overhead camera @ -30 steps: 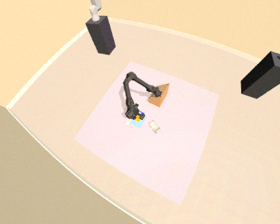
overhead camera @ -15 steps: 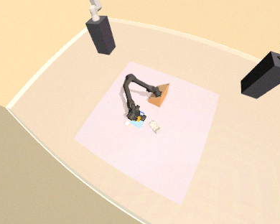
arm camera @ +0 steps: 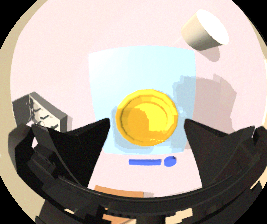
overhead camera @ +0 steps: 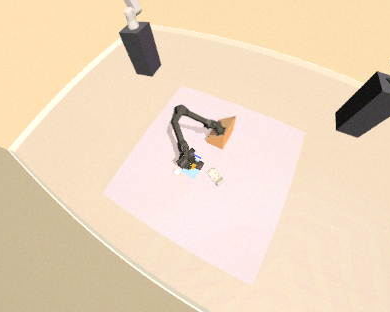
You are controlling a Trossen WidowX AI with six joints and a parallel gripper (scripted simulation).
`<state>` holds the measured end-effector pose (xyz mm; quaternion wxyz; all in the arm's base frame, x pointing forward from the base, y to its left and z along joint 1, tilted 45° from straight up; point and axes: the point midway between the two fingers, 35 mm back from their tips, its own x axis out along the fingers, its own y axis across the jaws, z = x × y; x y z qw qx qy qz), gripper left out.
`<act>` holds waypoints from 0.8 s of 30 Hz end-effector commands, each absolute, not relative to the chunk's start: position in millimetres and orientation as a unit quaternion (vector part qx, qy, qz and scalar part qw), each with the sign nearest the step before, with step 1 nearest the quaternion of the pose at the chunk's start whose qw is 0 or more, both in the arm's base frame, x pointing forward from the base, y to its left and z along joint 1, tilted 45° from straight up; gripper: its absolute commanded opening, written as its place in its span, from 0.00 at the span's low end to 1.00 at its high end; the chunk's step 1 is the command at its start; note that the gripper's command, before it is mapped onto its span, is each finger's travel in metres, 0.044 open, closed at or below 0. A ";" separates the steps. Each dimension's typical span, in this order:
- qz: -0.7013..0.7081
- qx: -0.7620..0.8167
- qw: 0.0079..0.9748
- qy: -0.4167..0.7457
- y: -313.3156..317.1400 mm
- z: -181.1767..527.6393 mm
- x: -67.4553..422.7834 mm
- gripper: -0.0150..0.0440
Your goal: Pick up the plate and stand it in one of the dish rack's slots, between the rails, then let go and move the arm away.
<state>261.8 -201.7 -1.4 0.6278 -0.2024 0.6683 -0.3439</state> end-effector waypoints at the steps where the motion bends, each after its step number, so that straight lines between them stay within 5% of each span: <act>1: -0.340 -0.203 0.626 0.671 -205.2 -6.9 259.7 0.93; 24: -0.341 -0.204 0.626 0.671 -214.0 -14.5 257.2 0.85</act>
